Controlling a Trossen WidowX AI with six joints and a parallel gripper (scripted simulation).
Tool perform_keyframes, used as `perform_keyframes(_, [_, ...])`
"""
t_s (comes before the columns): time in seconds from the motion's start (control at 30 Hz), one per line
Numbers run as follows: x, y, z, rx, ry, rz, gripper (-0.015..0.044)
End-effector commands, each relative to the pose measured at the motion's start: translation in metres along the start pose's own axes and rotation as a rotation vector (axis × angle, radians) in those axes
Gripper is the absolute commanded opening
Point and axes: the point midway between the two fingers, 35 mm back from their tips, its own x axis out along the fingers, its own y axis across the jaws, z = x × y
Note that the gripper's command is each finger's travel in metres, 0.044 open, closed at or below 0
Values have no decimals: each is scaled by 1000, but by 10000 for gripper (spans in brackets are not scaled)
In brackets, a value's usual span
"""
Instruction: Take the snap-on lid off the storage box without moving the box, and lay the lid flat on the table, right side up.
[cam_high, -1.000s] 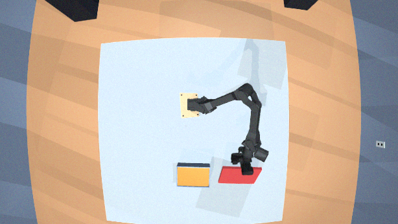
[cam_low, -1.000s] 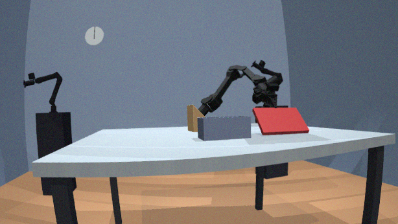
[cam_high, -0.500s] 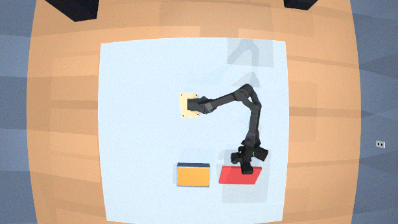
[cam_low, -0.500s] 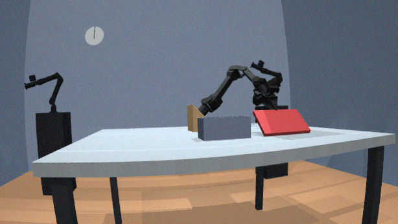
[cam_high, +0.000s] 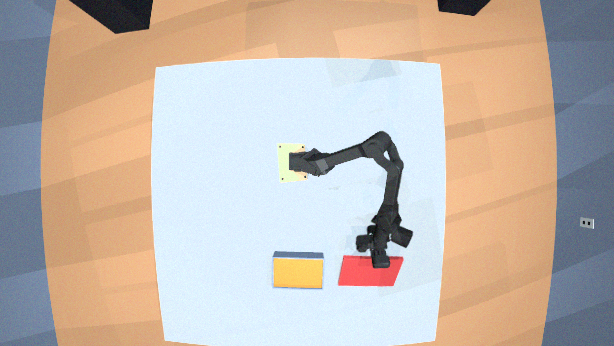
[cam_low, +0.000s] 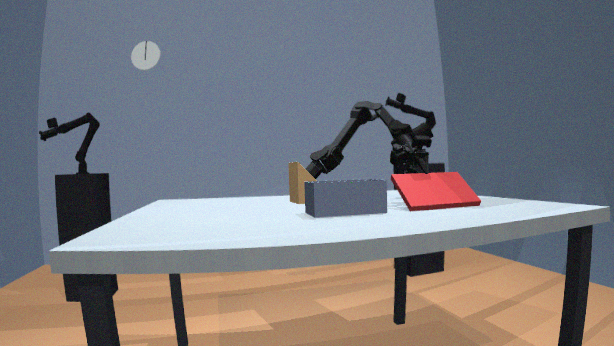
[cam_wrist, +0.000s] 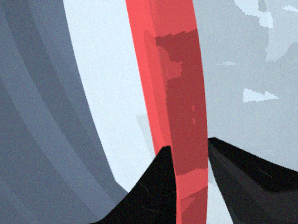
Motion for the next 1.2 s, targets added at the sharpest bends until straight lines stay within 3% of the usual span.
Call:
perform_keyframes(0.0, [6,-11,3,-3,-8,-22,0])
perform_keyframes(0.83, [18,-26,3,-2,-8,-22,0])
perform_keyframes(1.17, [15,-22,1,-5,-2,-19,263])
